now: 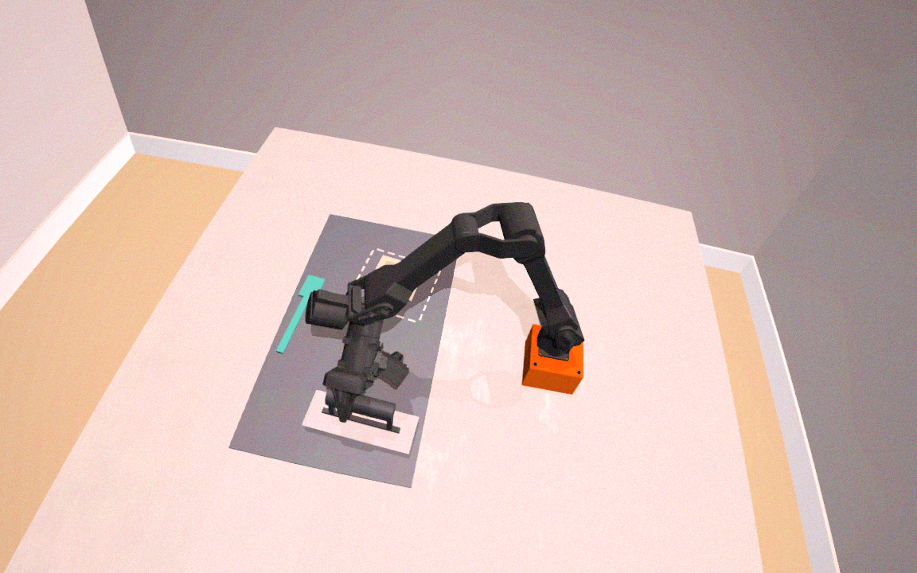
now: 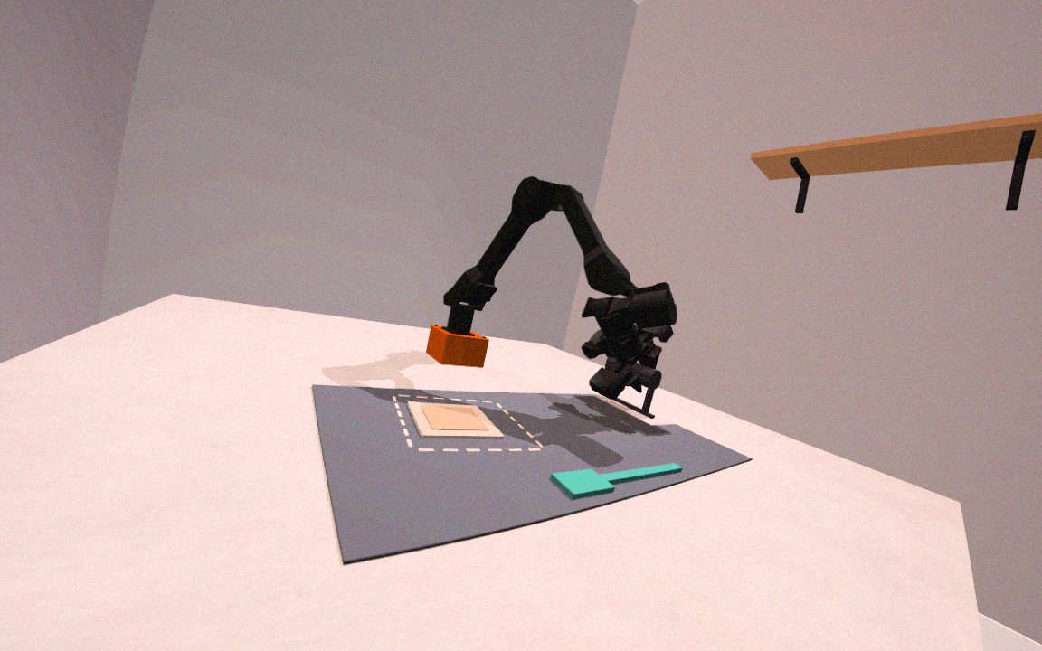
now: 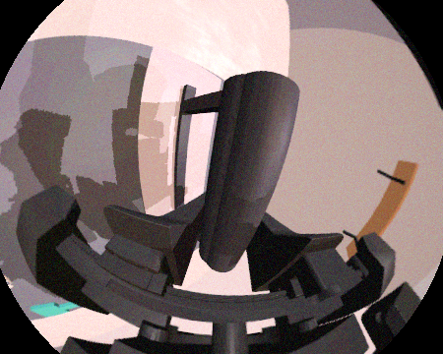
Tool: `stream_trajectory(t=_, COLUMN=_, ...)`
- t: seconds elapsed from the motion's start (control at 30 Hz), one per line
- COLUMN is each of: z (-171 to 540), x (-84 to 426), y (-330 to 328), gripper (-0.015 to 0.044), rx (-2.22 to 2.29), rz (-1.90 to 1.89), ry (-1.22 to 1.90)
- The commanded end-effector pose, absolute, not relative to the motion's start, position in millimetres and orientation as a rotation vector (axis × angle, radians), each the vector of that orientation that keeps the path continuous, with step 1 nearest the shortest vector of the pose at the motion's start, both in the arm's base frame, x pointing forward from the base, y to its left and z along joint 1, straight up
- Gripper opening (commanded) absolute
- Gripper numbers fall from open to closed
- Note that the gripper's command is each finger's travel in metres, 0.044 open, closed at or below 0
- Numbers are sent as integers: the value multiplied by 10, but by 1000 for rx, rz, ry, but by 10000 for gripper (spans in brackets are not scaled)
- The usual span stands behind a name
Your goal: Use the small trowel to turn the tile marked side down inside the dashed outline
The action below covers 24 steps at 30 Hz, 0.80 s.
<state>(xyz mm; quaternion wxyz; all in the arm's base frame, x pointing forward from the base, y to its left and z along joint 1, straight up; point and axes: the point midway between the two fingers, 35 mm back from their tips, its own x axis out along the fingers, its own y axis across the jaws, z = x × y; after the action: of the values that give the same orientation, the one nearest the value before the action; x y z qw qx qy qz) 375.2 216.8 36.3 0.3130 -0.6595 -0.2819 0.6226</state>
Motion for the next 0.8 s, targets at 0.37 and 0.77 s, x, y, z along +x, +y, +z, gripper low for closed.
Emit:
stream_trajectory(t=0.37, z=189, x=3763, y=2188, gripper=0, rx=-1739, rz=1628, ry=-766)
stream_trajectory(t=0.77, z=187, x=3763, y=2188, gripper=289, rx=-1739, rz=1628, ry=-766)
